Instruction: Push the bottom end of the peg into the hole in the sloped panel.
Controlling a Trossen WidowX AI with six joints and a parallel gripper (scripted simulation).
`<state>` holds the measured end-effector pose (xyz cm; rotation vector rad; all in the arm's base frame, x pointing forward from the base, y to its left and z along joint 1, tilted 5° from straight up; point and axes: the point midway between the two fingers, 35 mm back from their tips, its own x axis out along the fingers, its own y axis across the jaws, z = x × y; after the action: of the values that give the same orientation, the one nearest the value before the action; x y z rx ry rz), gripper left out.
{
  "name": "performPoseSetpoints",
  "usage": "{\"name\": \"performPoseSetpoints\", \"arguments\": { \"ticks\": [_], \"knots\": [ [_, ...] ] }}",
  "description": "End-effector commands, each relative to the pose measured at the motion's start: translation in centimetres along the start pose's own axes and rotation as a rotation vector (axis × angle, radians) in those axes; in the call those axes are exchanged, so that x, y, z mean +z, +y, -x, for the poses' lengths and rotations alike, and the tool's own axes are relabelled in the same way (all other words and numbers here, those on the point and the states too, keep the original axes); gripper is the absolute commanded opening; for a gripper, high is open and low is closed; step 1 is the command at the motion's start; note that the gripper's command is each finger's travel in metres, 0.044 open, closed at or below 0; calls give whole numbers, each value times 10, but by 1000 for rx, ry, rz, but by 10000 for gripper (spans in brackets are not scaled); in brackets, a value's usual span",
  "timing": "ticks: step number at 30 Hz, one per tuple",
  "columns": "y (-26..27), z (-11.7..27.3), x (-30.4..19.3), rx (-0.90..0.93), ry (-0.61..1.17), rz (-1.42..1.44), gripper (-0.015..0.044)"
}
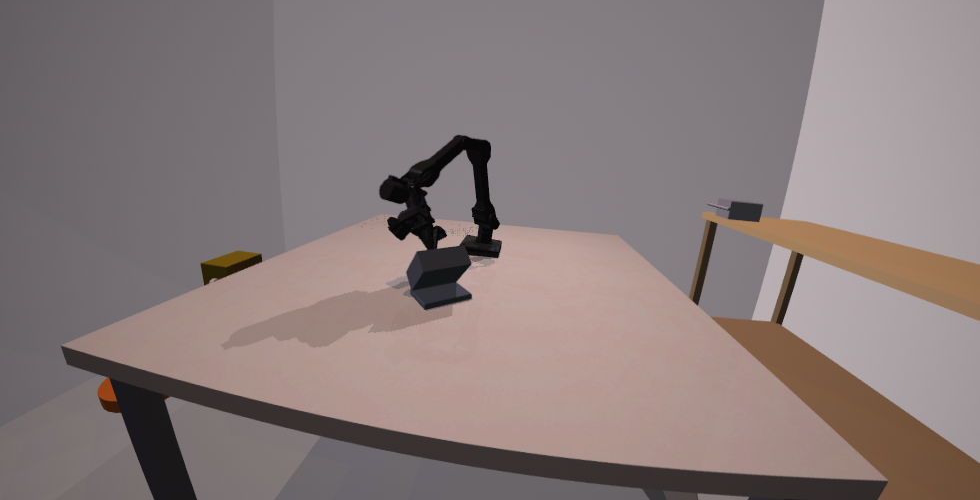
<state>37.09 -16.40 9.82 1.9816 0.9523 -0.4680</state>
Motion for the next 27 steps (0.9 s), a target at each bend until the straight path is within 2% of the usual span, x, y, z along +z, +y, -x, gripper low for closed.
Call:
{"name": "performPoseSetpoints", "arguments": {
  "ticks": [1, 18, 27],
  "knots": [
    [0, 0, 0, 0, 0, 0, 0],
    [0, 5, 1, -1, -1, 0, 440],
    [1, 22, 3, -4, -5, -1, 440]
  ]
}}
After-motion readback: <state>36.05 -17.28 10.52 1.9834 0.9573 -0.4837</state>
